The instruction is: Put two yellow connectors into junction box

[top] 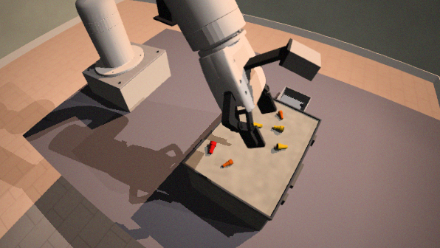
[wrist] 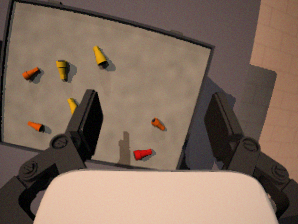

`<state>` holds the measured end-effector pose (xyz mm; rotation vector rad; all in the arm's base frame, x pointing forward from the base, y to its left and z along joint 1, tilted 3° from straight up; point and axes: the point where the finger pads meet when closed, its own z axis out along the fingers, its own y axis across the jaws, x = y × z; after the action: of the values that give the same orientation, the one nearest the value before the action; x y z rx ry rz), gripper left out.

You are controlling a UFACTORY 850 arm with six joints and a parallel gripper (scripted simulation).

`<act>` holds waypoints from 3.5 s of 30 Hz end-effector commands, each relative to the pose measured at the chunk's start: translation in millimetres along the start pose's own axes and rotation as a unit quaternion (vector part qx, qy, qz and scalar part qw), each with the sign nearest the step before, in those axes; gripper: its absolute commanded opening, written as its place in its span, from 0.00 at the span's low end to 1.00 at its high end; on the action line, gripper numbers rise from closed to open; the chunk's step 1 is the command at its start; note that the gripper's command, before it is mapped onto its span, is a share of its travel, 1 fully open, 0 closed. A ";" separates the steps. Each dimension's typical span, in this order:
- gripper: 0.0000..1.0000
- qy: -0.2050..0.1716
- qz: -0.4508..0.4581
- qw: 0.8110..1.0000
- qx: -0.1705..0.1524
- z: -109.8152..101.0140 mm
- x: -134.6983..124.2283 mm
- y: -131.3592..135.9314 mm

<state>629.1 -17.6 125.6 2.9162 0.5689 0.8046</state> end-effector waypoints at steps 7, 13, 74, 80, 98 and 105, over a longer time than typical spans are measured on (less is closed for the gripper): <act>1.00 0.017 -0.053 0.998 0.017 1.8 14.4 -6.7; 1.00 0.029 -0.100 0.994 0.032 3.3 25.0 -14.5; 1.00 0.036 -0.602 0.764 0.229 0.9 22.0 -97.3; 1.00 0.018 -0.645 0.724 0.243 0.2 11.8 -93.8; 1.00 -0.035 -0.732 0.627 0.264 -0.6 -8.5 -72.6; 1.00 -0.050 -0.751 0.603 0.266 -0.7 -12.3 -64.9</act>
<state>596.8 40.7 109.4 1.4743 2.8368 0.1505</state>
